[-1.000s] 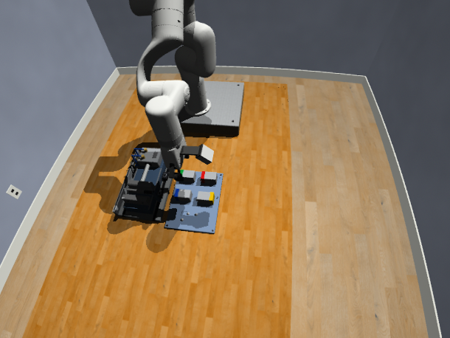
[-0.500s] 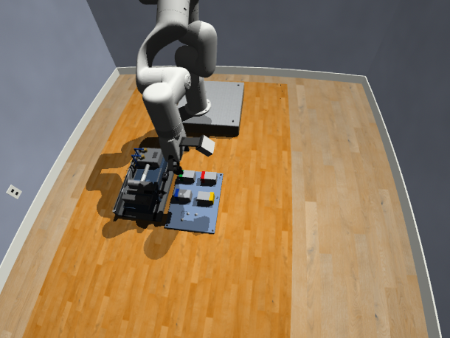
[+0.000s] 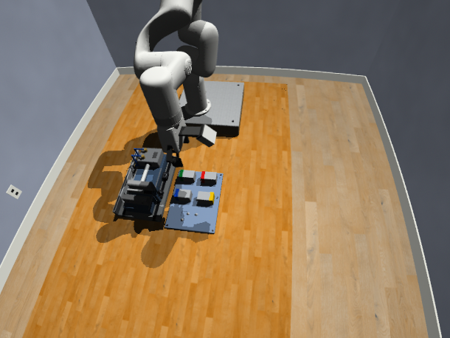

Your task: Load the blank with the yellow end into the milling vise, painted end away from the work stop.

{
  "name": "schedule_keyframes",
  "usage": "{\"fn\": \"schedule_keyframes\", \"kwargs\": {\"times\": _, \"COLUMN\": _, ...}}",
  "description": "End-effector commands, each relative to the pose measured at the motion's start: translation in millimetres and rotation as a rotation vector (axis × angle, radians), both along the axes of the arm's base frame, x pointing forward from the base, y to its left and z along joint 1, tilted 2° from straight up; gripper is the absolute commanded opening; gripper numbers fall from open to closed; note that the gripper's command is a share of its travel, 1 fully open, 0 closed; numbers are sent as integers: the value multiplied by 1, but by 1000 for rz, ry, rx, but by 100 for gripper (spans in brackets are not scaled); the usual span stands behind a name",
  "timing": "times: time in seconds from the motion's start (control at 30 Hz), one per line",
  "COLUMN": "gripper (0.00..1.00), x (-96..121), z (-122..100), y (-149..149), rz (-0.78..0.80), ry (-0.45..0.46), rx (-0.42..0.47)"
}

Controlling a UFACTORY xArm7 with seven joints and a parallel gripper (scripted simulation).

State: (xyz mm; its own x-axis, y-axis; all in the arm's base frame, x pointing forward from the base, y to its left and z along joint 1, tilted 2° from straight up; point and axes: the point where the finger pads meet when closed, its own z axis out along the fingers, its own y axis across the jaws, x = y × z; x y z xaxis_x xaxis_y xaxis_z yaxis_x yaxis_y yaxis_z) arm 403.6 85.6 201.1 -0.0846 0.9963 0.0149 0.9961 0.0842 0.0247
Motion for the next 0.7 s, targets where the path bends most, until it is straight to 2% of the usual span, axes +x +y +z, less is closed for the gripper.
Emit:
{"fn": "schedule_keyframes", "kwargs": {"times": 0.0, "gripper": 100, "x": 1, "z": 19, "y": 3, "rz": 1, "ry": -7, "rx": 0}}
{"fn": "schedule_keyframes", "kwargs": {"times": 0.23, "gripper": 100, "x": -2, "z": 60, "y": 10, "rz": 0, "ry": -7, "rx": 0}}
{"fn": "schedule_keyframes", "kwargs": {"times": 0.47, "gripper": 100, "x": -2, "z": 60, "y": 10, "rz": 0, "ry": -7, "rx": 0}}
{"fn": "schedule_keyframes", "kwargs": {"times": 0.67, "gripper": 100, "x": -3, "z": 74, "y": 12, "rz": 1, "ry": -7, "rx": 0}}
